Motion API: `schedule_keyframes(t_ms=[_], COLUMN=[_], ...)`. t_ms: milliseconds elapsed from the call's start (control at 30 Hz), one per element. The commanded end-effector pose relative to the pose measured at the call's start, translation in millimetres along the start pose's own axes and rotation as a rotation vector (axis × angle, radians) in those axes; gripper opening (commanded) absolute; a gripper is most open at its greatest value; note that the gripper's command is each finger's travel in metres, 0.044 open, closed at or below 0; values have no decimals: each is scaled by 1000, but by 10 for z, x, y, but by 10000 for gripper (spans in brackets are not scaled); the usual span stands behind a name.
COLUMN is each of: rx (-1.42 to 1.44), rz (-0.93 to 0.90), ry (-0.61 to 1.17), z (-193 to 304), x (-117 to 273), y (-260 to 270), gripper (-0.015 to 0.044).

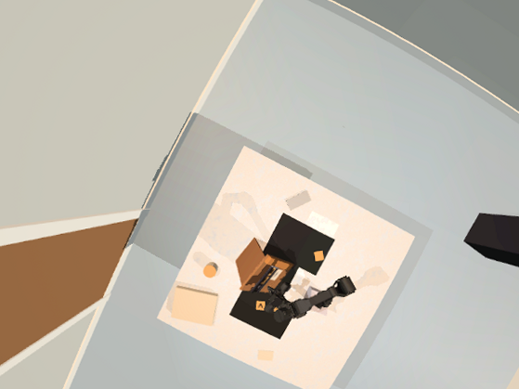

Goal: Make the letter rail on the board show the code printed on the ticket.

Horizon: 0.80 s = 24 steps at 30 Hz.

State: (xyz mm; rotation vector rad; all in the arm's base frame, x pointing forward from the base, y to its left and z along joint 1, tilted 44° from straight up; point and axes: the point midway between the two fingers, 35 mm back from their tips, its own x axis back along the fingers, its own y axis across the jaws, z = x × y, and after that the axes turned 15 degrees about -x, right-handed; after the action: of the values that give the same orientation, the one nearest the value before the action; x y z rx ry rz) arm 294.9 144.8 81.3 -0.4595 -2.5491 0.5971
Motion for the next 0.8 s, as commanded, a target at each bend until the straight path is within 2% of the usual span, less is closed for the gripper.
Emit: schedule_keyframes(t_ms=[0, 233, 500, 767], rx=[0, -5, -36, -39], rz=[-21, 20, 164, 180], ry=[92, 329, 601, 622], z=[-77, -135, -173, -177], x=[-65, -166, -165, -159], y=[173, 343, 324, 315], gripper=[0, 0, 0, 0])
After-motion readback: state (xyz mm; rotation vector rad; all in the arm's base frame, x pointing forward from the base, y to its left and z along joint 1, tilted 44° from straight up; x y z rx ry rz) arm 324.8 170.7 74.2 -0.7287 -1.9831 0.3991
